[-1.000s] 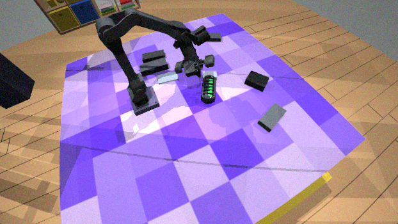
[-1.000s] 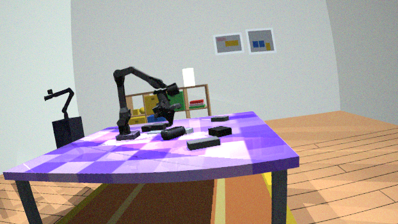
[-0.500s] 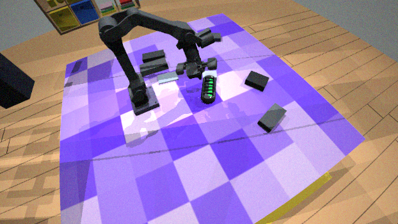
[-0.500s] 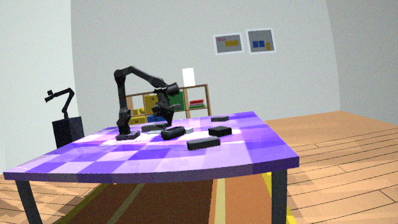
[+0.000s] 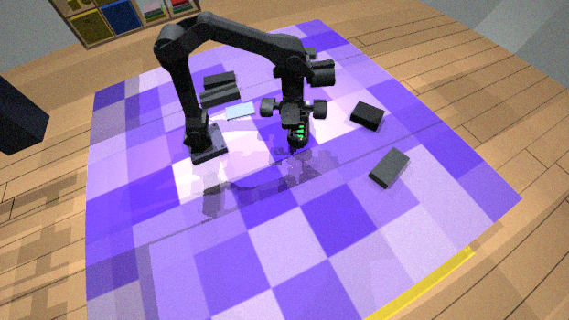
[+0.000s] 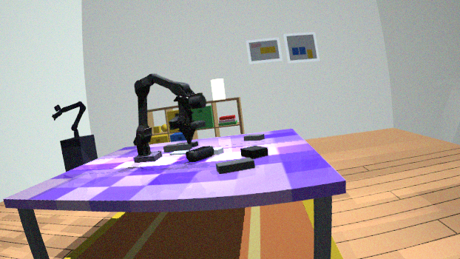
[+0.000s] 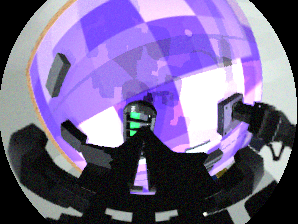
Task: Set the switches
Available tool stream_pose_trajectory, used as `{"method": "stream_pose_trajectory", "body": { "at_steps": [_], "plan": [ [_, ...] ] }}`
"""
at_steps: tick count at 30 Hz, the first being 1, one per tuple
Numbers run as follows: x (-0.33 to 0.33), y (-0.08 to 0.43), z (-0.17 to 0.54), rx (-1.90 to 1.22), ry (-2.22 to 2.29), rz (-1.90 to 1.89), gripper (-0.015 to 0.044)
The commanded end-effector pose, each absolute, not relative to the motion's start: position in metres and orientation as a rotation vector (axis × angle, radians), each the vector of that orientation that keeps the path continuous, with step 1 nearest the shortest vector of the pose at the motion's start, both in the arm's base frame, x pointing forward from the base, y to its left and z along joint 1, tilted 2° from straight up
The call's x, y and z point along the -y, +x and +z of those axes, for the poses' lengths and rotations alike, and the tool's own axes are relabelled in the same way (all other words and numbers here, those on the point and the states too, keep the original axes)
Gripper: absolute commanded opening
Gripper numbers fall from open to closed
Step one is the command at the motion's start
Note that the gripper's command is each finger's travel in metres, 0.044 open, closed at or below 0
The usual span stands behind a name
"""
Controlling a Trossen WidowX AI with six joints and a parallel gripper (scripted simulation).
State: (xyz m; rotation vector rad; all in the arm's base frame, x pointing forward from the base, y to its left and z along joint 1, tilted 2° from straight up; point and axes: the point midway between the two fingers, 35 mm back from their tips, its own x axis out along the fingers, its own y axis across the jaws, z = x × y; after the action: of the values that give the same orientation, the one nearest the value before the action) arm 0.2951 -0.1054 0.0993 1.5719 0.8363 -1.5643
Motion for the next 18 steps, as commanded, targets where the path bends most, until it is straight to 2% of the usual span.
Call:
{"method": "stream_pose_trajectory", "body": {
  "at_steps": [1, 18],
  "plan": [
    [0.108, 0.295, 0.099, -0.852, 1.573, -1.561, 0.0],
    [0.109, 0.297, 0.071, -0.85, 1.571, -1.562, 0.0]
  ]
}}
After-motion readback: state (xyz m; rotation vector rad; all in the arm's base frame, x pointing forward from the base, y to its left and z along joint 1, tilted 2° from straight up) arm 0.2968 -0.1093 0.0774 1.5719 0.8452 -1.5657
